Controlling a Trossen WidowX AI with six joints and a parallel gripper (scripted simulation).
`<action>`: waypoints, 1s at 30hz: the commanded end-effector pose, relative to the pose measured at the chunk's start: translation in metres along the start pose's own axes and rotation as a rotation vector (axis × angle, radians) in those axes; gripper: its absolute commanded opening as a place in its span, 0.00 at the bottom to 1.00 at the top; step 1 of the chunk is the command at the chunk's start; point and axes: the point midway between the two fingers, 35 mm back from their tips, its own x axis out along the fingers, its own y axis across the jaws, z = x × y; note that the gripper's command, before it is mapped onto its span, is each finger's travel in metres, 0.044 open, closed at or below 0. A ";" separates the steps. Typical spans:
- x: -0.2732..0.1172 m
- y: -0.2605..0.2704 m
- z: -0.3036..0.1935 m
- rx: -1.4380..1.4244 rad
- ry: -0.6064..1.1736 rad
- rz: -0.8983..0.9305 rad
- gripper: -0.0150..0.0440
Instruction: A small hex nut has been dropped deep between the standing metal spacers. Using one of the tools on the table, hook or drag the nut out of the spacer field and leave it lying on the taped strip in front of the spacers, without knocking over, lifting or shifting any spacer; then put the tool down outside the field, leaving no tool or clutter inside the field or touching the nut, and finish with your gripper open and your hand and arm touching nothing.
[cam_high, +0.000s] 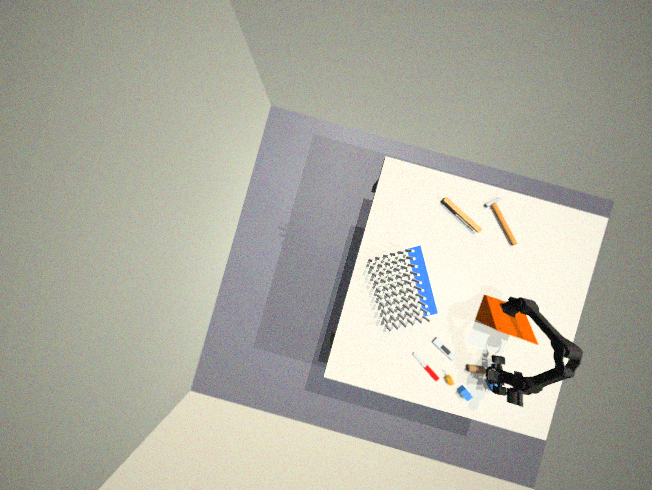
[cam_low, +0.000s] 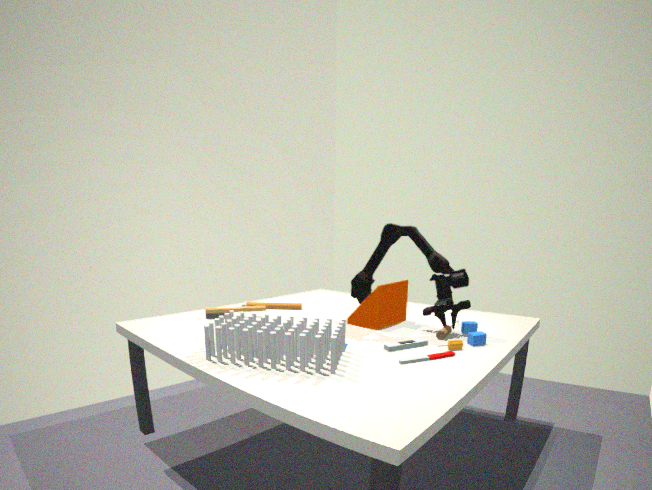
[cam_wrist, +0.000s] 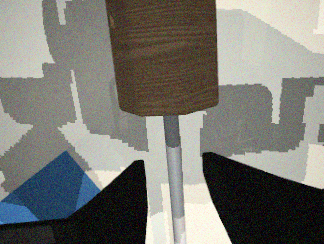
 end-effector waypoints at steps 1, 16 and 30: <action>0.000 0.000 0.000 0.000 0.000 0.000 0.65; -0.068 0.017 0.001 0.000 -0.001 0.000 1.00; -0.068 0.017 0.001 0.000 -0.001 0.000 1.00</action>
